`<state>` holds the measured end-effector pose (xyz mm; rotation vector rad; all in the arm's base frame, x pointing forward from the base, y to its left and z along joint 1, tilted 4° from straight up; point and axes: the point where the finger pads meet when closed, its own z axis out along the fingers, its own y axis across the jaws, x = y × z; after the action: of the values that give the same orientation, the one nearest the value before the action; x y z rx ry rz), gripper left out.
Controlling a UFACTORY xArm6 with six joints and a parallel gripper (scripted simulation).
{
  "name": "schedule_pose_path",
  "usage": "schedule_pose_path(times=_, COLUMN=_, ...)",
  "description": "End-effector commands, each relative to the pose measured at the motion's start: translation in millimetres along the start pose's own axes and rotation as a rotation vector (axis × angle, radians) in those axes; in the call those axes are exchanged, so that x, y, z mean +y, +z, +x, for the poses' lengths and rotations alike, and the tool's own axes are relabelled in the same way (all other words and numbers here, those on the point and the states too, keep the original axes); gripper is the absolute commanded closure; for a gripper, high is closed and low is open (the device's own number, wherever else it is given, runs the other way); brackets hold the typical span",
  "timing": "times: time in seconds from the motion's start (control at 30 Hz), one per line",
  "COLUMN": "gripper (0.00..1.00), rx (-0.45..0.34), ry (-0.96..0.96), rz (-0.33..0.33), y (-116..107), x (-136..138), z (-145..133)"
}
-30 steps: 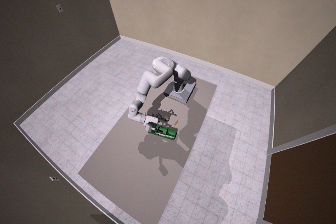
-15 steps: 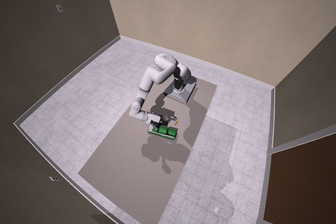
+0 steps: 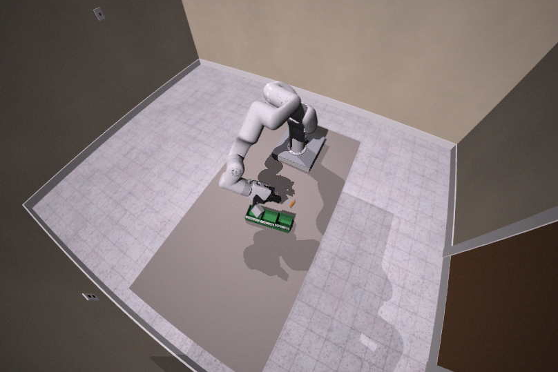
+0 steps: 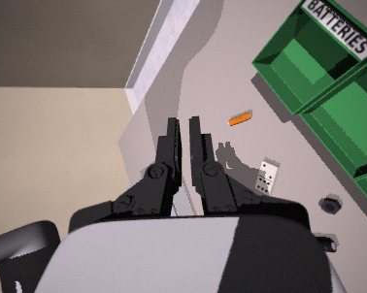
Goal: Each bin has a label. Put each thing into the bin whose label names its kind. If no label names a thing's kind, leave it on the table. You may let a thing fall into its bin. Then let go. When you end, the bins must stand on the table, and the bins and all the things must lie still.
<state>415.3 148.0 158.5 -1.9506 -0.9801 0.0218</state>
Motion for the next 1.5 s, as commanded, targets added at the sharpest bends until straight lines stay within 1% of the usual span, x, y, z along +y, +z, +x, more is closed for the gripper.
schedule_pose_path(times=0.0, gripper=0.93, rx=-0.074, ry=0.106, rz=-0.086, y=-1, x=-4, z=-13)
schedule_pose_path(times=0.03, gripper=0.93, rx=-0.087, ry=0.125, rz=-0.101, y=-1, x=-4, z=-14)
schedule_pose_path(times=0.07, gripper=0.93, rx=-0.096, ry=0.143, rz=-0.119, y=-2, x=-5, z=-22)
schedule_pose_path(times=0.1, gripper=0.93, rx=-0.106, ry=0.161, rz=-0.136, y=-2, x=-5, z=-23)
schedule_pose_path(times=0.17, gripper=0.93, rx=-0.106, ry=0.161, rz=-0.136, y=-2, x=-5, z=-23)
schedule_pose_path(times=0.2, gripper=0.93, rx=-0.137, ry=0.215, rz=-0.187, y=-4, x=-7, z=-31)
schedule_pose_path(times=0.3, gripper=0.93, rx=-0.159, ry=0.257, rz=-0.229, y=-4, x=-7, z=-31)
schedule_pose_path(times=0.33, gripper=0.93, rx=-0.165, ry=0.276, rz=-0.252, y=-7, x=-8, z=-39)
schedule_pose_path(times=0.4, gripper=0.93, rx=-0.181, ry=0.31, rz=-0.29, y=-7, x=-8, z=-39)
schedule_pose_path(times=0.43, gripper=0.93, rx=-0.184, ry=0.326, rz=-0.312, y=-11, x=-9, z=-47)
schedule_pose_path(times=0.5, gripper=0.93, rx=-0.197, ry=0.359, rz=-0.352, y=-11, x=-9, z=-47)
schedule_pose_path(times=0.53, gripper=0.93, rx=-0.198, ry=0.374, rz=-0.374, y=-15, x=-10, z=-54)
schedule_pose_path(times=0.63, gripper=0.93, rx=-0.212, ry=0.419, rz=-0.433, y=-15, x=-10, z=-54)
schedule_pose_path(times=0.67, gripper=0.93, rx=-0.212, ry=0.436, rz=-0.459, y=-20, x=-11, z=-60)
schedule_pose_path(times=0.73, gripper=0.93, rx=-0.212, ry=0.436, rz=-0.459, y=-20, x=-11, z=-60)
schedule_pose_path(times=0.77, gripper=0.93, rx=-0.215, ry=0.474, rz=-0.517, y=-25, x=-12, z=-66)
schedule_pose_path(times=0.87, gripper=0.93, rx=-0.215, ry=0.511, rz=-0.576, y=-25, x=-12, z=-66)
schedule_pose_path(times=0.9, gripper=0.93, rx=-0.209, ry=0.524, rz=-0.602, y=-30, x=-13, z=-70)
schedule_pose_path(times=0.97, gripper=0.93, rx=-0.206, ry=0.55, rz=-0.647, y=-30, x=-13, z=-70)
schedule_pose_path(times=1.0, gripper=0.93, rx=-0.198, ry=0.561, rz=-0.67, y=-36, x=-15, z=-74)
schedule_pose_path(times=1.07, gripper=0.93, rx=-0.191, ry=0.585, rz=-0.716, y=-36, x=-15, z=-74)
schedule_pose_path(times=1.1, gripper=0.93, rx=-0.18, ry=0.595, rz=-0.739, y=-42, x=-16, z=-77)
schedule_pose_path(times=1.17, gripper=0.93, rx=-0.169, ry=0.617, rz=-0.784, y=-42, x=-16, z=-77)
schedule_pose_path(times=1.2, gripper=0.93, rx=-0.156, ry=0.626, rz=-0.807, y=-47, x=-18, z=-79)
schedule_pose_path(times=1.23, gripper=0.93, rx=-0.147, ry=0.636, rz=-0.829, y=-47, x=-18, z=-79)
schedule_pose_path(times=1.3, gripper=0.93, rx=-0.147, ry=0.636, rz=-0.829, y=-47, x=-18, z=-79)
schedule_pose_path(times=1.33, gripper=0.93, rx=-0.118, ry=0.663, rz=-0.895, y=-53, x=-20, z=-81)
schedule_pose_path(times=1.37, gripper=0.93, rx=-0.108, ry=0.669, rz=-0.913, y=-53, x=-20, z=-81)
schedule_pose_path(times=1.4, gripper=0.93, rx=-0.092, ry=0.673, rz=-0.928, y=-58, x=-22, z=-81)
schedule_pose_path(times=1.47, gripper=0.93, rx=-0.071, ry=0.688, rz=-0.969, y=-58, x=-23, z=-81)
